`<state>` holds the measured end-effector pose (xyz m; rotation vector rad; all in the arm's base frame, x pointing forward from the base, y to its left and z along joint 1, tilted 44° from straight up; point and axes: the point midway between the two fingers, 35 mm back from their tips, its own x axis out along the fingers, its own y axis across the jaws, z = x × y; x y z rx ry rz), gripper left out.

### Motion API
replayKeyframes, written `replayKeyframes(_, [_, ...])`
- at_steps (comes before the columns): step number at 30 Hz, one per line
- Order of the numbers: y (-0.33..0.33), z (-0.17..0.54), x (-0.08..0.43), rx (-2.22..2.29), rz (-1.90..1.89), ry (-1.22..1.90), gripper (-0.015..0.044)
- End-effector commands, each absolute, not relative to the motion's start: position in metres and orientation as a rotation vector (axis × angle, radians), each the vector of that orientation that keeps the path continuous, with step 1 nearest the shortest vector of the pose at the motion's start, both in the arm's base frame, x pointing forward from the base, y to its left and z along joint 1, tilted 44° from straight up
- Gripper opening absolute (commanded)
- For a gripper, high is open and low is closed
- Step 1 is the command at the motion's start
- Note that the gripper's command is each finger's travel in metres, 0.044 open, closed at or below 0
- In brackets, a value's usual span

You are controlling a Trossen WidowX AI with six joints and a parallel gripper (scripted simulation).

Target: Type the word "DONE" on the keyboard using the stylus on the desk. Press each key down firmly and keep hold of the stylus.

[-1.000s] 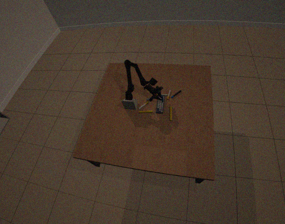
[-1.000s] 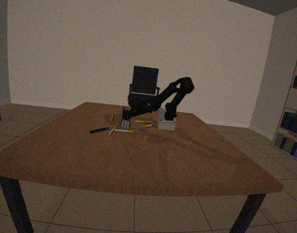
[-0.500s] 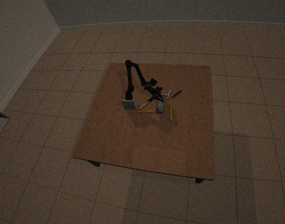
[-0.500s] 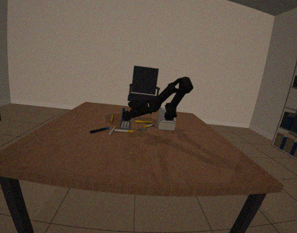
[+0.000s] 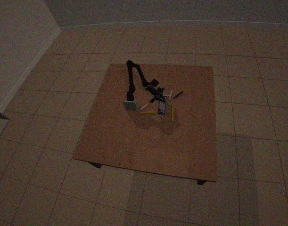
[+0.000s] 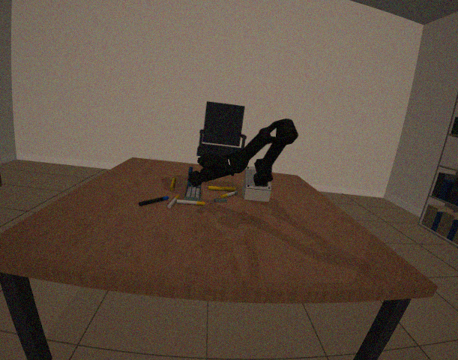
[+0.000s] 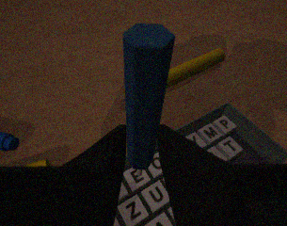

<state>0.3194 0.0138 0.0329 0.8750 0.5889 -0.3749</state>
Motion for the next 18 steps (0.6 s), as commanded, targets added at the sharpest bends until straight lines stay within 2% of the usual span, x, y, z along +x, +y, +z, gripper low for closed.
replayKeyframes(1, [0.009, 0.038, 0.320, 0.873, -0.374, 0.591, 0.0081])
replayKeyframes(18, [-0.010, 0.056, 0.317, 0.875, -0.382, 0.584, 0.0081])
